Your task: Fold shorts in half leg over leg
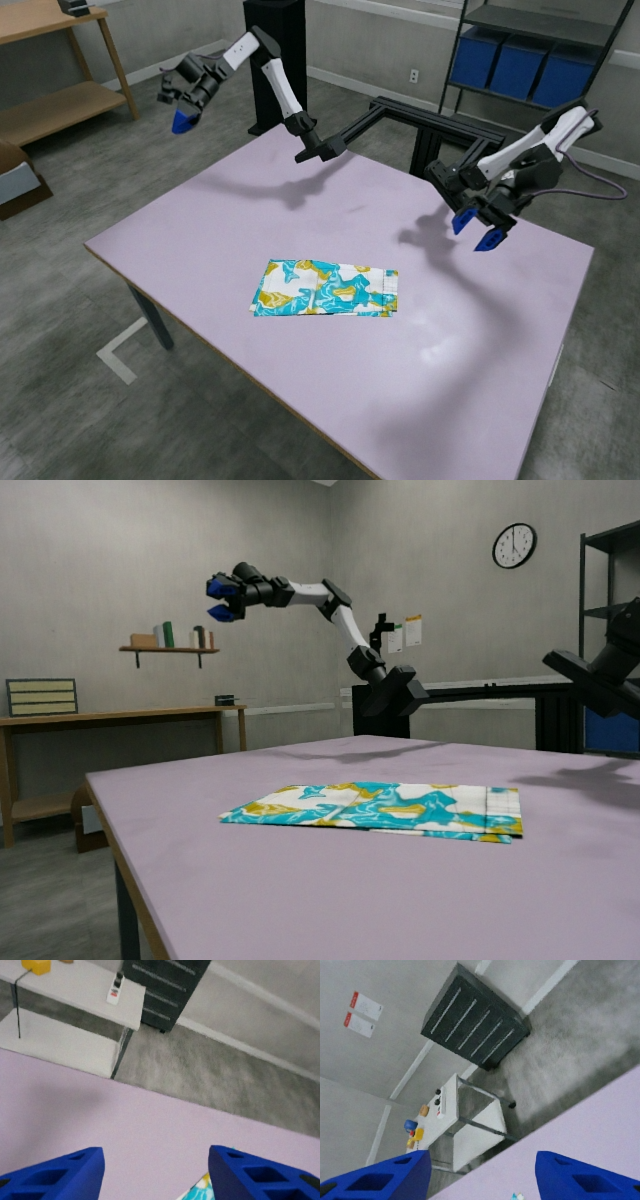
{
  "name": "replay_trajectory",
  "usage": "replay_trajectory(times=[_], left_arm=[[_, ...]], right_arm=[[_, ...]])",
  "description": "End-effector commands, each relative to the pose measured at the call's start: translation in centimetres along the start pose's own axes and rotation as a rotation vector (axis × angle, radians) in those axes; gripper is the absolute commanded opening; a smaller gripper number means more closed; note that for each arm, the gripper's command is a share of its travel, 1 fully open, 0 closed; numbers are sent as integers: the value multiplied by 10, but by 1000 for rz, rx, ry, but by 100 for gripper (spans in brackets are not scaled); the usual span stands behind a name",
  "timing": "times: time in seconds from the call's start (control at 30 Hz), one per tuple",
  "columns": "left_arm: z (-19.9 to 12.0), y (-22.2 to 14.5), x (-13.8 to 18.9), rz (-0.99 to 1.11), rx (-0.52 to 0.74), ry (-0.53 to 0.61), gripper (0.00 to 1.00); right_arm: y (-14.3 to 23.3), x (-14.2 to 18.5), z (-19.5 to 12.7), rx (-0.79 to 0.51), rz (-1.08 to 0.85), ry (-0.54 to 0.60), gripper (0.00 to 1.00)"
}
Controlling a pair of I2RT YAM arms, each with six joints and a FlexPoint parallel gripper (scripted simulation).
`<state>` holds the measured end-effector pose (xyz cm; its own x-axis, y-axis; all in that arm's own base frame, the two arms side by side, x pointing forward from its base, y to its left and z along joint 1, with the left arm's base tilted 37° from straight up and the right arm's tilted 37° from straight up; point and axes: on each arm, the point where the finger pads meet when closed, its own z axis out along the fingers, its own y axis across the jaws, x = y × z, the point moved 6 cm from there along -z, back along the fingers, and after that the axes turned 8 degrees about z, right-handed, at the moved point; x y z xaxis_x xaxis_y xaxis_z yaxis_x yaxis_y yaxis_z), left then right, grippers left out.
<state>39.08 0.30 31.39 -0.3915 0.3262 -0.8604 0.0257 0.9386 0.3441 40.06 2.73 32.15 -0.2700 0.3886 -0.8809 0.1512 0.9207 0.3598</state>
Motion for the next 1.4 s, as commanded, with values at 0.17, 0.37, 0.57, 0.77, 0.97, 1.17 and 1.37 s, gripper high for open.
replay_trajectory(times=[0.17,0.37,0.57,0.77,0.97,1.17,1.37], left_arm=[[-49,17,-35,-136,8,-237,55],[-71,22,-44,-180,17,-319,55],[-100,26,-51,-231,37,-422,55],[-105,29,-56,-226,26,-426,55],[-116,34,-64,-227,10,-469,55],[-116,34,-64,-227,10,-469,55],[-116,34,-64,-227,10,-469,55]], right_arm=[[3,-44,-57,-115,-133,-181,55],[0,-55,-80,-136,-192,-242,55],[-4,-65,-113,-154,-277,-331,55],[-5,-70,-116,-144,-259,-335,55],[1,-83,-133,-164,-245,-398,55],[0,-81,-127,-159,-245,-385,55],[0,-81,-127,-159,-245,-385,55]])
